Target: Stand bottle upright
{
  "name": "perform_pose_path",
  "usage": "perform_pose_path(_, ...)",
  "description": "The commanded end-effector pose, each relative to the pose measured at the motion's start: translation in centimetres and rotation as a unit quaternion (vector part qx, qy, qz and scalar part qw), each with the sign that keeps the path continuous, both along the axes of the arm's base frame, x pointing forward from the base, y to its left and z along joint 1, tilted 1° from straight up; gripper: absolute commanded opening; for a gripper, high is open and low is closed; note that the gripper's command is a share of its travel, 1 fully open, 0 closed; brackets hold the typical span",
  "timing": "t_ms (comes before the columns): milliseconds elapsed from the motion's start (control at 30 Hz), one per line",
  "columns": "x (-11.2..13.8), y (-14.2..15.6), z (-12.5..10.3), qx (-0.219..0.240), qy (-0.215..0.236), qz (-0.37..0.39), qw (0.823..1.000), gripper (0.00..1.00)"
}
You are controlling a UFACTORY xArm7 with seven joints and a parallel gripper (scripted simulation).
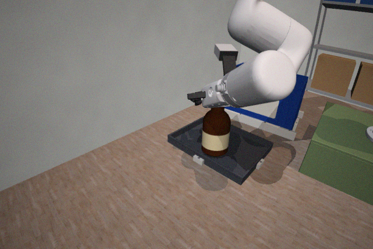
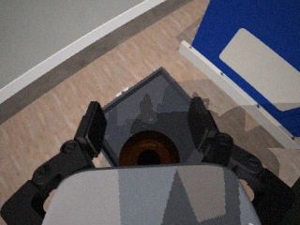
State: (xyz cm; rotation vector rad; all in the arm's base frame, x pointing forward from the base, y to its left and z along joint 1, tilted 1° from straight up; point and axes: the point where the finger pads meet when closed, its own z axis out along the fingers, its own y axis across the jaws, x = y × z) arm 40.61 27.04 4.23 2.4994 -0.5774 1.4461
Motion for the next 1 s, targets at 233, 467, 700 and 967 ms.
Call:
perform_pose_path(233, 0.08, 0.09, 0.14, 0.001, -0.001, 0.0, 1.0, 1.0)
perform_pose_path(467, 0.08, 0.09, 0.14, 0.001, -0.001, 0.0, 1.0, 1.0)
perform_pose_path(700, 0.08, 0.09, 0.15, 0.001, -0.001, 0.0, 1.0, 1.0)
perform_pose_path(967, 0.07, 0.08, 0.44, 0.001, -0.001, 0.0, 1.0, 1.0)
